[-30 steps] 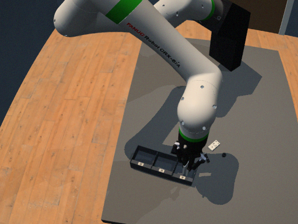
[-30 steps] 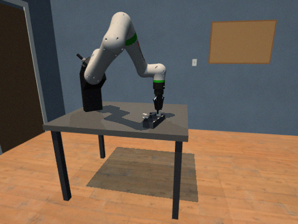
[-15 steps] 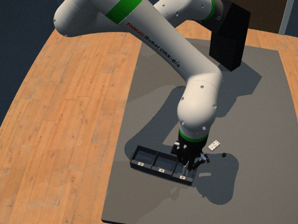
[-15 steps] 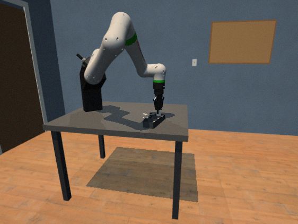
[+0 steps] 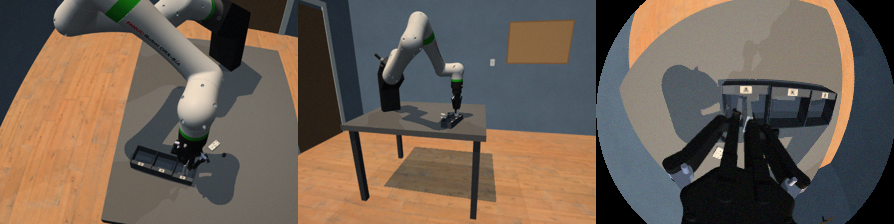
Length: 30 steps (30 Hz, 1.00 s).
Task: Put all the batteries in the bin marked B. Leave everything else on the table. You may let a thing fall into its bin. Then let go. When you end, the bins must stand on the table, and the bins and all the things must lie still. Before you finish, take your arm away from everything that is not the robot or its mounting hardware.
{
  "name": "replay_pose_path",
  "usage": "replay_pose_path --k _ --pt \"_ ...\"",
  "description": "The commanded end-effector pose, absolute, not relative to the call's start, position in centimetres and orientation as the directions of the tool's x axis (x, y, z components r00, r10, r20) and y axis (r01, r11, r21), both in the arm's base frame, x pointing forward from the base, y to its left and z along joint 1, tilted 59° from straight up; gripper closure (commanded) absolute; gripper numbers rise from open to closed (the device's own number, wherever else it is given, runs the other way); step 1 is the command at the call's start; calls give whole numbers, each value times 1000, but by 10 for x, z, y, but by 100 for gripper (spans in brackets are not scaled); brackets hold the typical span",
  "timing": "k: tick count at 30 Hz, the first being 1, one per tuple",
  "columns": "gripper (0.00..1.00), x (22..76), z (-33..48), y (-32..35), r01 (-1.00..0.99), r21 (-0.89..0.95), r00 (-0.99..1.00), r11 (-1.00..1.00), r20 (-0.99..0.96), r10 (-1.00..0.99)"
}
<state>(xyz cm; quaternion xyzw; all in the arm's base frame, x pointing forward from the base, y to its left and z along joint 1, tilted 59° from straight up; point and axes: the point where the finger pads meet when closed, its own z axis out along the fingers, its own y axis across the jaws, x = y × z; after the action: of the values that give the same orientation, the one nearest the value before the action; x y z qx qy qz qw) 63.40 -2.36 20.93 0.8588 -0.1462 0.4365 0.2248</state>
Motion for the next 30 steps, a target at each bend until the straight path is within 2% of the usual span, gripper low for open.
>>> replay_pose_path --k 1,30 --pt "95 632 211 -22 -447 258 576 -856 815 -55" --pt "95 592 241 8 -447 258 576 -856 815 -55"
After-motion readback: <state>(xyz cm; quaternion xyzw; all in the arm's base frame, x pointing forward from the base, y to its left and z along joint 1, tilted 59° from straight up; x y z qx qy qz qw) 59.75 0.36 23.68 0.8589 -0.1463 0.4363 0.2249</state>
